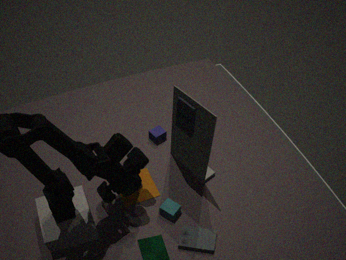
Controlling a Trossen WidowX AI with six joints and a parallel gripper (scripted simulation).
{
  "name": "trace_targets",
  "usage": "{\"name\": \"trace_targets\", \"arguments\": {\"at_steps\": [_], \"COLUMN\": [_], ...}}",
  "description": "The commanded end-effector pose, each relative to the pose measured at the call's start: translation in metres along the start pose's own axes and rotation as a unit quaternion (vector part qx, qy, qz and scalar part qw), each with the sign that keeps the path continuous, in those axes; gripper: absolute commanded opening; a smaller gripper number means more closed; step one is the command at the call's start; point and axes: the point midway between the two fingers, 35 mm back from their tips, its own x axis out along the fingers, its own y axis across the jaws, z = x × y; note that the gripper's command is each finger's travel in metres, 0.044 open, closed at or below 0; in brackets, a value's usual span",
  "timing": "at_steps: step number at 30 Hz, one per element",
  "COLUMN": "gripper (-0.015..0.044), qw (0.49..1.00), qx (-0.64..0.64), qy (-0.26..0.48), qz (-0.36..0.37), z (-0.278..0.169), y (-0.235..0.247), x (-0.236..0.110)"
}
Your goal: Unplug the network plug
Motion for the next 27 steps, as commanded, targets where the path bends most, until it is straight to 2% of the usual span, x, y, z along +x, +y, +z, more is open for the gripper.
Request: {"name": "trace_targets", "arguments": {"at_steps": [1,27], "gripper": [0.0156,0.0156], "qw": [1.0,1.0], "qx": [0.0,0.0], "qy": [0.0,0.0], "qz": [0.003,0.002], "z": [0.0,0.001], "y": [0.002,0.001], "x": [-0.003,-0.018]}}
